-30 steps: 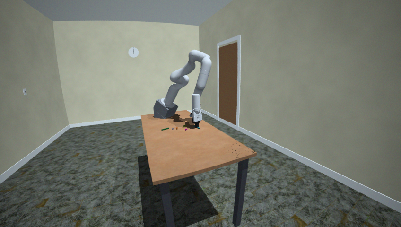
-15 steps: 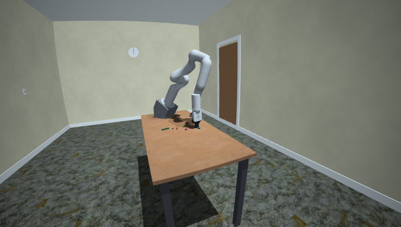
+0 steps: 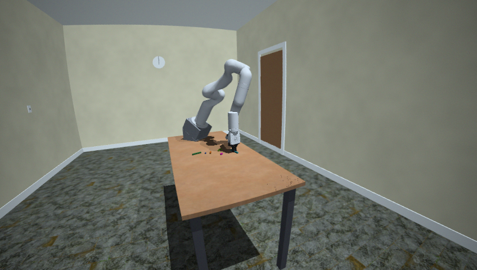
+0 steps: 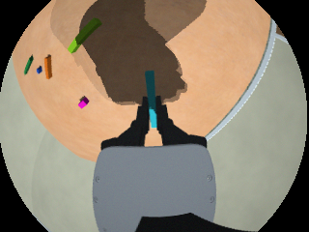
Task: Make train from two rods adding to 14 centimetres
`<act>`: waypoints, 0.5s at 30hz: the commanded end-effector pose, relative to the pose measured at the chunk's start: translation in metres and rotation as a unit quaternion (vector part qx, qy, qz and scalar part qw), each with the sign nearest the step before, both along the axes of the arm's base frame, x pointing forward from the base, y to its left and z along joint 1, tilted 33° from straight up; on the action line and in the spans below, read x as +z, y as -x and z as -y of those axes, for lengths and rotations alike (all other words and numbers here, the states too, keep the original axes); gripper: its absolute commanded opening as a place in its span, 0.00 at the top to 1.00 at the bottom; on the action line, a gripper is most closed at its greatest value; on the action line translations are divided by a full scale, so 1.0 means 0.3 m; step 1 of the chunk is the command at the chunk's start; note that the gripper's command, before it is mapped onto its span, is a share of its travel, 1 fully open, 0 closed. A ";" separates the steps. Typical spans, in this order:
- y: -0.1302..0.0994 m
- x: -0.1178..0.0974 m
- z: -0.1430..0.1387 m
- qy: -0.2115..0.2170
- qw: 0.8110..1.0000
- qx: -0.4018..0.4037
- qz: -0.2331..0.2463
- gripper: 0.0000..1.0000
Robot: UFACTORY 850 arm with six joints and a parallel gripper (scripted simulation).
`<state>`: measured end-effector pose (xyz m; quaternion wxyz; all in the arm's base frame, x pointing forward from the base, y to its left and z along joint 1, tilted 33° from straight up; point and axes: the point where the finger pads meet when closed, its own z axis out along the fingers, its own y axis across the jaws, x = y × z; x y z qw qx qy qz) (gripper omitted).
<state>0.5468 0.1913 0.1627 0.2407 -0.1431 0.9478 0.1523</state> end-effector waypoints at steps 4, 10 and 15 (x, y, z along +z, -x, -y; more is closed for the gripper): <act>0.013 0.030 0.012 0.000 1.000 0.000 0.001 0.96; 0.043 0.092 0.039 0.000 1.000 0.000 0.001 0.96; 0.089 0.185 0.078 0.000 1.000 0.000 0.001 0.96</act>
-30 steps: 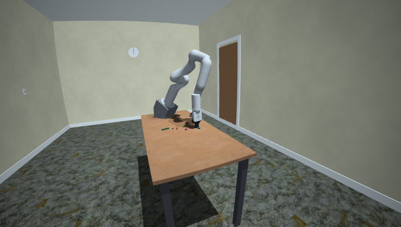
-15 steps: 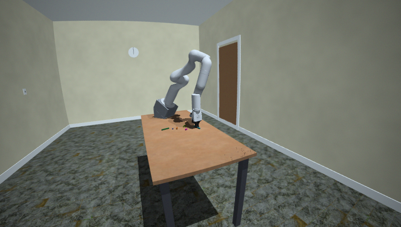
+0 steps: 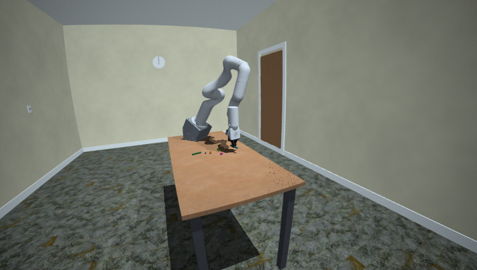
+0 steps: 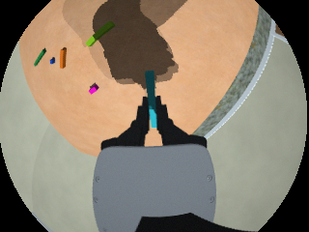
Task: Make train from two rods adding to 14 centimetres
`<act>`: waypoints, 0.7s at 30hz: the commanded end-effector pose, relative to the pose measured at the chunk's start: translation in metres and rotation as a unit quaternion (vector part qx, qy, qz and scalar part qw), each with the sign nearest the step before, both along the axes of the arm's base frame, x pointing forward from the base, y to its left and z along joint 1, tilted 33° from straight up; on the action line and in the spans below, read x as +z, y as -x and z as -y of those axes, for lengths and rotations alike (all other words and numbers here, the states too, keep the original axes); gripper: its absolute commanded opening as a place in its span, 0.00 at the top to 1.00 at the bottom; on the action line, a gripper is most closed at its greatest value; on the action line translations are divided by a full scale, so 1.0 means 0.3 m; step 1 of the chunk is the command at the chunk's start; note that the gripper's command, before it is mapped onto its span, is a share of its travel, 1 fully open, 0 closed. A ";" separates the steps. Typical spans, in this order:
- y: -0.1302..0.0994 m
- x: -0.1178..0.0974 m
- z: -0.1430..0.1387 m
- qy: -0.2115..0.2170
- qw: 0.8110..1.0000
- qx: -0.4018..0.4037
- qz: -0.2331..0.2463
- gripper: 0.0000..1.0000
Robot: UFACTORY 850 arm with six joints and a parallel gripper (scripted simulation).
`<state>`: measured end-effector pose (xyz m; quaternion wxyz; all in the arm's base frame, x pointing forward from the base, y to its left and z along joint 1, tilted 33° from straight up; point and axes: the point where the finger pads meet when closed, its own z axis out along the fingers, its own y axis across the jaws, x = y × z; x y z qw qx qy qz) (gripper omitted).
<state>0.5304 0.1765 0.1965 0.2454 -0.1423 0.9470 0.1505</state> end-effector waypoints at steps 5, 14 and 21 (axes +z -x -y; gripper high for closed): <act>0.068 0.141 0.059 -0.001 1.000 0.002 -0.004 0.96; 0.082 0.168 0.070 -0.001 1.000 0.002 -0.004 0.96; 0.080 0.167 0.074 -0.001 1.000 0.000 -0.005 0.96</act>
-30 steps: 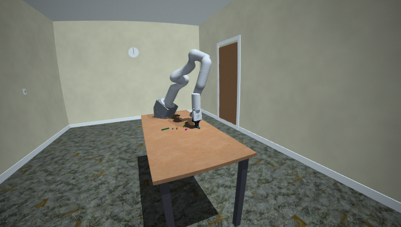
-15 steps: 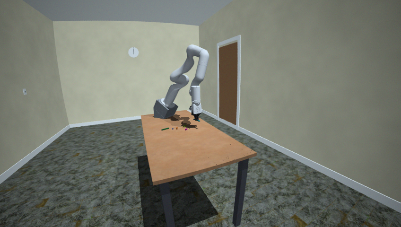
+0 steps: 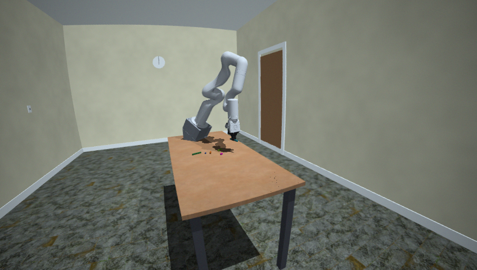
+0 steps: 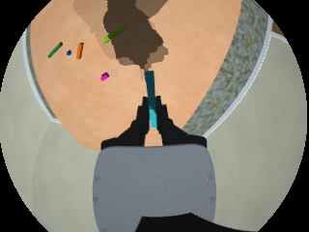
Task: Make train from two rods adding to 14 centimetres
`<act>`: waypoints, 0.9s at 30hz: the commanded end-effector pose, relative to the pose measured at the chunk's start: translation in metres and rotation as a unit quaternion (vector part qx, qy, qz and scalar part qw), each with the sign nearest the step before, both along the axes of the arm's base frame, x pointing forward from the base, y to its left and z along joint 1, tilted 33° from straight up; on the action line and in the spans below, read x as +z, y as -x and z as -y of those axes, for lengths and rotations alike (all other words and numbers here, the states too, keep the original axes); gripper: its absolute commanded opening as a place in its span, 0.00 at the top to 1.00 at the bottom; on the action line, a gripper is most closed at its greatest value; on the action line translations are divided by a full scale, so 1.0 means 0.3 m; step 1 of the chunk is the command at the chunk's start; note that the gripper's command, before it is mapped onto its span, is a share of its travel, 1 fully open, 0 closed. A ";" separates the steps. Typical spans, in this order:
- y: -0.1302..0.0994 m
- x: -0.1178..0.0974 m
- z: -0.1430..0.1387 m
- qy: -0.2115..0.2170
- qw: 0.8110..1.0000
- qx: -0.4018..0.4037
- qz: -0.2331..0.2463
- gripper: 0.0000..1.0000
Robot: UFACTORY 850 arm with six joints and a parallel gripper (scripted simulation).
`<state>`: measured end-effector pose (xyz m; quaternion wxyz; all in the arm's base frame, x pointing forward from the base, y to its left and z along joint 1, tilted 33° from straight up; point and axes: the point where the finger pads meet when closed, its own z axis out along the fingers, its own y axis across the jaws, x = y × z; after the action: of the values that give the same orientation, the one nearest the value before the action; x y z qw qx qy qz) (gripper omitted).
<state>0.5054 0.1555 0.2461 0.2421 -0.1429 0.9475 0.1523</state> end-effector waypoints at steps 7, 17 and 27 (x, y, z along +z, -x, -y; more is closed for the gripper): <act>-0.065 -0.069 0.200 -0.032 0.996 -0.074 -0.036 0.96; -0.104 -0.168 0.485 -0.083 0.978 -0.175 -0.078 0.96; -0.102 -0.226 0.655 -0.116 0.960 -0.234 -0.101 0.96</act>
<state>0.5341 -0.0334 0.1802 0.1925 0.1190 0.9511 0.2104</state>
